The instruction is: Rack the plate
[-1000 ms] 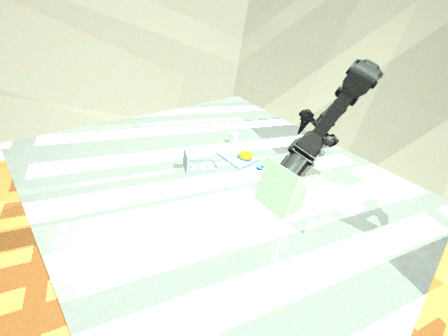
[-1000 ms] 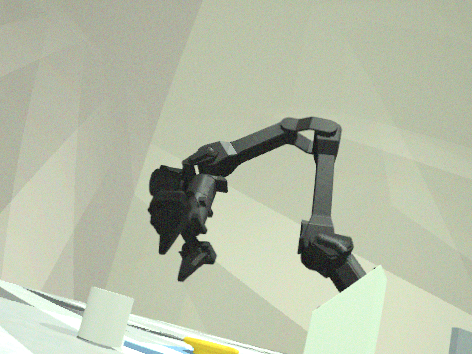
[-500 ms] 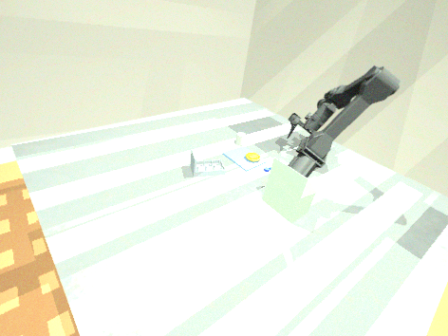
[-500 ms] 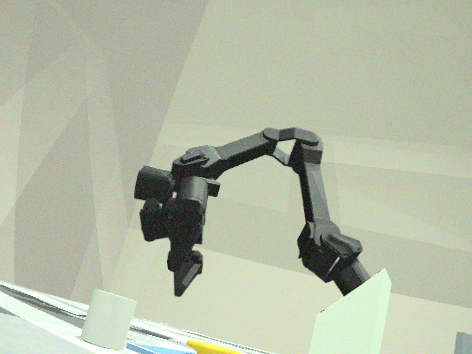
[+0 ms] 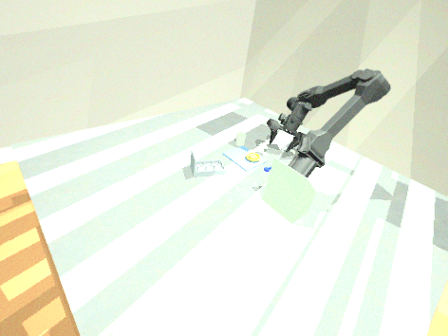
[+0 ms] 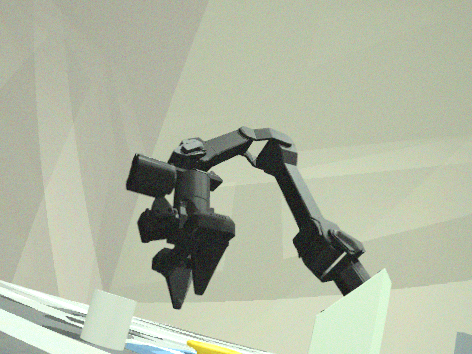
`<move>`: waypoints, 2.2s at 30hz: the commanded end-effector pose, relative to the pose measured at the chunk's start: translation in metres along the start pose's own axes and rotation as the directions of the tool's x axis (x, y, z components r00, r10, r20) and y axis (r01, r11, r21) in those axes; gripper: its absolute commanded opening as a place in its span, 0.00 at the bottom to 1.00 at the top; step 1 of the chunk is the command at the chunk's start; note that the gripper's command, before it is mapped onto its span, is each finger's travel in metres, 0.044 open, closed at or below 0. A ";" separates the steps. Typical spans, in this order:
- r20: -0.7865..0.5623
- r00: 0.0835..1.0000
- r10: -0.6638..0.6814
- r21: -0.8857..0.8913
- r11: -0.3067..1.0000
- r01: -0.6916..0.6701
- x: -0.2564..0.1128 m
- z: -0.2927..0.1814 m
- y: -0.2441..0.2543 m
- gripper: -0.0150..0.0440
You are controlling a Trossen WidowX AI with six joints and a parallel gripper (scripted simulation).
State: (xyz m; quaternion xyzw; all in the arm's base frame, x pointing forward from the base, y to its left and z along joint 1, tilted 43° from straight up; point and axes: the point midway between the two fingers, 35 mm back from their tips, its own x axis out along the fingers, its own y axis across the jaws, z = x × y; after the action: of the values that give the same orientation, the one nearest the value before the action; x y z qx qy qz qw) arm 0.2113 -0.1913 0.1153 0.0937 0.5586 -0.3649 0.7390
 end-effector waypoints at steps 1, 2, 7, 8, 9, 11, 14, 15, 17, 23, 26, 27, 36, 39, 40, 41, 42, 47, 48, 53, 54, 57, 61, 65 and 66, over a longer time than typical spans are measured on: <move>-0.015 0.999 -0.048 -0.116 0.992 0.046 0.009 0.000 0.018 0.93; -0.017 0.998 -0.060 -0.144 0.988 0.057 0.011 -0.001 0.022 0.93; -0.013 0.992 -0.125 -0.284 0.952 0.116 0.020 -0.002 0.044 0.93; -0.009 0.990 -0.138 -0.312 0.941 0.128 0.022 -0.003 0.048 0.93; -0.005 0.988 -0.151 -0.339 0.930 0.141 0.023 -0.003 0.053 0.93; 0.006 0.984 -0.177 -0.393 0.904 0.165 0.026 -0.005 0.062 0.93; 0.028 0.976 -0.215 -0.471 0.859 0.203 0.030 -0.007 0.075 0.93; 0.037 0.973 -0.228 -0.496 0.841 0.216 0.031 -0.008 0.079 0.93; 0.057 0.966 -0.252 -0.543 0.804 0.242 0.033 -0.010 0.088 0.93; 0.114 0.947 -0.299 -0.639 0.708 0.300 0.036 -0.015 0.108 0.93; 0.114 0.947 -0.299 -0.639 0.708 0.300 0.036 -0.015 0.108 0.93; 0.114 0.947 -0.299 -0.639 0.708 0.300 0.036 -0.015 0.108 0.93; 0.113 0.948 -0.298 -0.639 0.708 0.300 0.048 -0.013 0.106 0.93; 0.113 0.948 -0.298 -0.639 0.709 0.299 0.052 -0.013 0.104 0.93; 0.113 0.948 -0.298 -0.639 0.709 0.299 0.054 -0.012 0.104 0.93; 0.113 0.948 -0.298 -0.639 0.709 0.299 0.055 -0.012 0.103 0.93; 0.113 0.948 -0.298 -0.639 0.709 0.299 0.057 -0.012 0.103 0.93; 0.113 0.948 -0.298 -0.638 0.709 0.299 0.065 -0.011 0.100 0.93; 0.113 0.948 -0.299 -0.639 0.709 0.299 0.066 -0.011 0.100 0.93; 0.113 0.947 -0.299 -0.640 0.708 0.300 0.073 -0.010 0.097 0.93; 0.113 0.947 -0.300 -0.640 0.707 0.300 0.075 -0.010 0.097 0.93; 0.113 0.947 -0.300 -0.640 0.707 0.300 0.079 -0.010 0.095 0.93; 0.114 0.947 -0.301 -0.640 0.707 0.301 0.085 -0.010 0.093 0.93; 0.115 0.947 -0.301 -0.639 0.707 0.303 0.091 -0.009 0.090 0.93; 0.115 0.946 -0.301 -0.639 0.707 0.303 0.092 -0.009 0.090 0.93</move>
State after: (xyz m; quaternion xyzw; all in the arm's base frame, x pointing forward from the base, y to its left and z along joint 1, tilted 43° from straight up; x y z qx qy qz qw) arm 0.2740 -0.1600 0.0105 -0.2598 0.6548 -0.2681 0.6572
